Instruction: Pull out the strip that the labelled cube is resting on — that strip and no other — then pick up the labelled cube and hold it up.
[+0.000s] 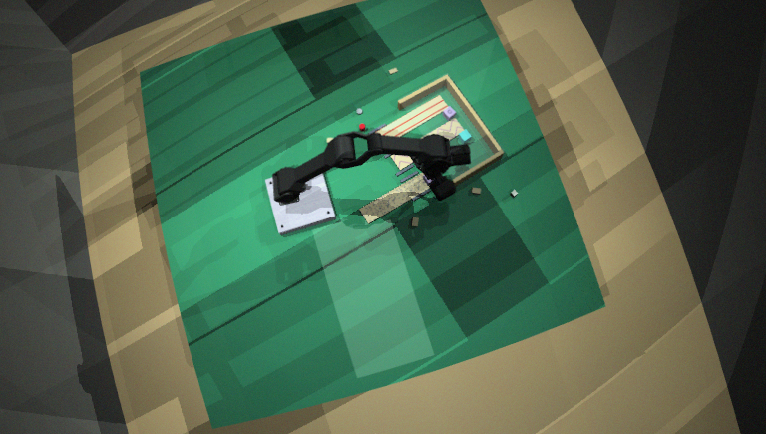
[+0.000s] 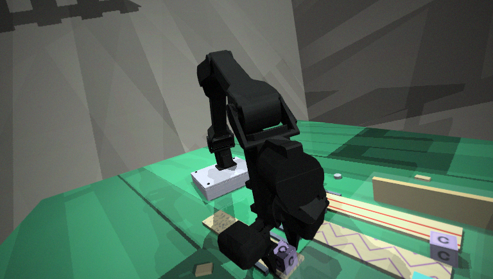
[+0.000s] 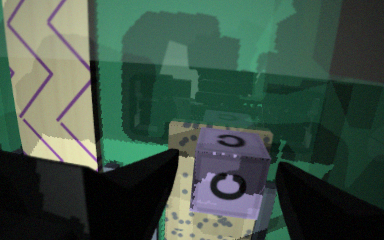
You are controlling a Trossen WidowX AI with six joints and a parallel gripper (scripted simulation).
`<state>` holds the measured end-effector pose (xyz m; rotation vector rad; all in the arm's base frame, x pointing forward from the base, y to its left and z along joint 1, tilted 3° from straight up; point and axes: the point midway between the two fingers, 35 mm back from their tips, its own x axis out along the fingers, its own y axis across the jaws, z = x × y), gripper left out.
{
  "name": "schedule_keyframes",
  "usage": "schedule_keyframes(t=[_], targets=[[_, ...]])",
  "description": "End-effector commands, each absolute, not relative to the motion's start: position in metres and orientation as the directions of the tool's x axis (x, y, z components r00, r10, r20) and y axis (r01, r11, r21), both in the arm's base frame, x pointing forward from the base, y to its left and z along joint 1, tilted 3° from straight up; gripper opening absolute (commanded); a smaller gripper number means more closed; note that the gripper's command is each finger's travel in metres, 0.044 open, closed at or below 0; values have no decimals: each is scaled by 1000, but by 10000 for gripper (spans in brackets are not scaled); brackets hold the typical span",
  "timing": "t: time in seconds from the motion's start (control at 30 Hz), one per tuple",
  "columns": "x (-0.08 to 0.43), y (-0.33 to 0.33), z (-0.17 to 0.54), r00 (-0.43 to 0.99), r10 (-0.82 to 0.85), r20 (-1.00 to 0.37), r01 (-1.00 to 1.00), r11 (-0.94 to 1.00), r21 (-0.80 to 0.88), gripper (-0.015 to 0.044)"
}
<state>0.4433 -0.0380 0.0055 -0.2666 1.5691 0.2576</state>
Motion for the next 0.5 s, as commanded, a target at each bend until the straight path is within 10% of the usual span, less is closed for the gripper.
schedule_keyframes(t=[0.0, 0.47], targets=[[443, -37, 2, -14, -5, -1000, -324, 946, 0, 250], [443, -38, 5, -14, -8, -1000, -327, 945, -3, 39]])
